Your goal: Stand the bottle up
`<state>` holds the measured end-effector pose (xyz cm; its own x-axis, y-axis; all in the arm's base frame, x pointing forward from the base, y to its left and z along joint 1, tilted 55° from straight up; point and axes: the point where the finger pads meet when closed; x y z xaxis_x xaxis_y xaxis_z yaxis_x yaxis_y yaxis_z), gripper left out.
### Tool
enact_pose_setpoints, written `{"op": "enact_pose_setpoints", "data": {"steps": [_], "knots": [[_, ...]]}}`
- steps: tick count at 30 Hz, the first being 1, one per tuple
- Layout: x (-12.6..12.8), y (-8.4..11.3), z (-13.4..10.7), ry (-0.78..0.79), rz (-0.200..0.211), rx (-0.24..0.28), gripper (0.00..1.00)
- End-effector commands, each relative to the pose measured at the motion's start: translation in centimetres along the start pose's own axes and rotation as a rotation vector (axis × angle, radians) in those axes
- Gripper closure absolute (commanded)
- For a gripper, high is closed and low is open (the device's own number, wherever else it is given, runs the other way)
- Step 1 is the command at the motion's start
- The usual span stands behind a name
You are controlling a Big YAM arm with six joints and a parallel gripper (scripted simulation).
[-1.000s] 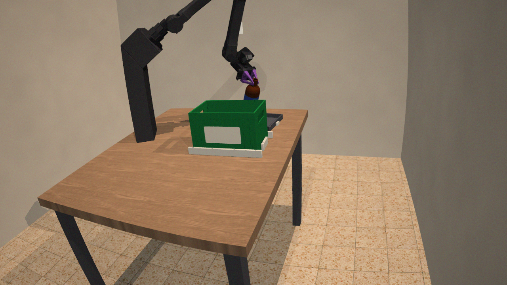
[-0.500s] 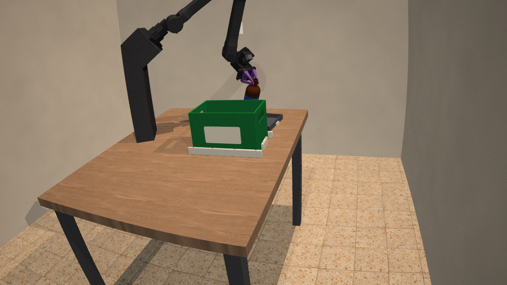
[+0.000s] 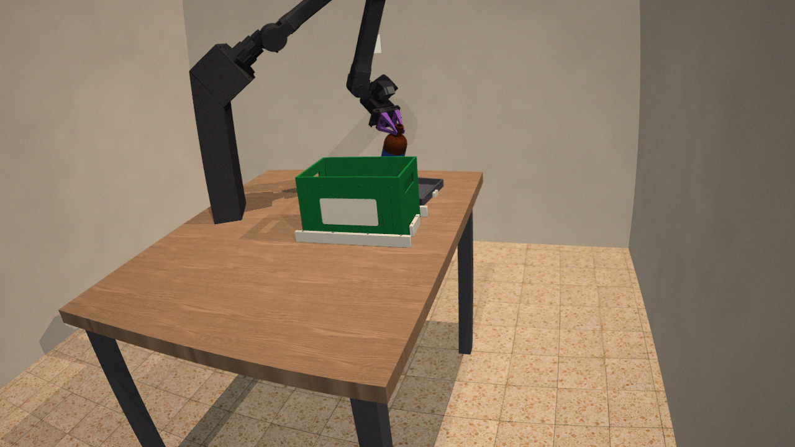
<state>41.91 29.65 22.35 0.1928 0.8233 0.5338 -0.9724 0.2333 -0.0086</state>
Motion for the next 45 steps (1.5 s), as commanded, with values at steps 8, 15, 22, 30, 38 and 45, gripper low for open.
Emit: {"op": "enact_pose_setpoints", "data": {"steps": [8,15,22,30,38,45], "knots": [[-1.8,-0.5,-0.5,0.003,-0.008,-0.004,1.0],[-2.0,-0.6,-0.5,0.002,-0.008,-0.003,1.0],[-1.9,-0.4,-0.6,0.002,-0.004,-0.001,1.0],[-1.9,-0.4,-0.6,0.002,-0.004,-0.001,1.0],[-1.9,-0.4,-0.6,0.002,-0.004,-0.001,1.0],[-1.9,-0.4,-0.6,0.002,-0.004,-0.001,1.0]]}}
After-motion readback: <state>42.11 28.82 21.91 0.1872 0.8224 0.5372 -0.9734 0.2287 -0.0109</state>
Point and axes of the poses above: the point where the finger pads meet when closed, its own y axis back along the fingers, its own x axis across the jaws, z = x × y, and after that the axes turned 15 degrees about y, right-handed
